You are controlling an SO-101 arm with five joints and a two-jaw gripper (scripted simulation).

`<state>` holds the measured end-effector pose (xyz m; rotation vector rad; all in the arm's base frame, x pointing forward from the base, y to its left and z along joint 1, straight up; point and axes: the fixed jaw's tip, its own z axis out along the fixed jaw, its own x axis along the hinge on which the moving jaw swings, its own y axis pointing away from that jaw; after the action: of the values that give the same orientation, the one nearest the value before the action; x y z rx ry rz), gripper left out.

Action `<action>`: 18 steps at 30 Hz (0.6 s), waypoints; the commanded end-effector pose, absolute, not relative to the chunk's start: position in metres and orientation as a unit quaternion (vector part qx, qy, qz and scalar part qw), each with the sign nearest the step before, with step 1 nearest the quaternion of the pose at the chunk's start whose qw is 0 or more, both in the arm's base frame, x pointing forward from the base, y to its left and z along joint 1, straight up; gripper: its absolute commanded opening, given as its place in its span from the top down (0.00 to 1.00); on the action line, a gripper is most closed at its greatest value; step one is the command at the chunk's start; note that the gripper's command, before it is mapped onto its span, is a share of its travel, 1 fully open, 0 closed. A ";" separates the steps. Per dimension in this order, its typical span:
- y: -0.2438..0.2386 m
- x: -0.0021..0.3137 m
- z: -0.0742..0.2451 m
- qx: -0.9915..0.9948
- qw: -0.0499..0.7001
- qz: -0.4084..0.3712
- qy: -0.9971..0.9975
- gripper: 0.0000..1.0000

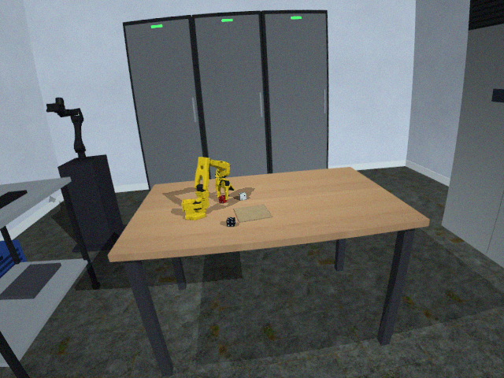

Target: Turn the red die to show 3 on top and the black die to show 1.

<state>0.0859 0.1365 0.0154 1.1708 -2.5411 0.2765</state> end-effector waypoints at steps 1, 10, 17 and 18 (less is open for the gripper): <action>0.139 0.091 0.019 0.412 0.151 0.085 -0.894 0.77; 0.137 0.093 0.018 0.412 0.153 0.083 -0.894 0.82; 0.137 0.094 0.018 0.412 0.154 0.082 -0.895 0.84; 0.137 0.094 0.018 0.412 0.154 0.082 -0.895 0.84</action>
<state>0.0899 0.1335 0.0154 1.1670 -2.5373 0.2616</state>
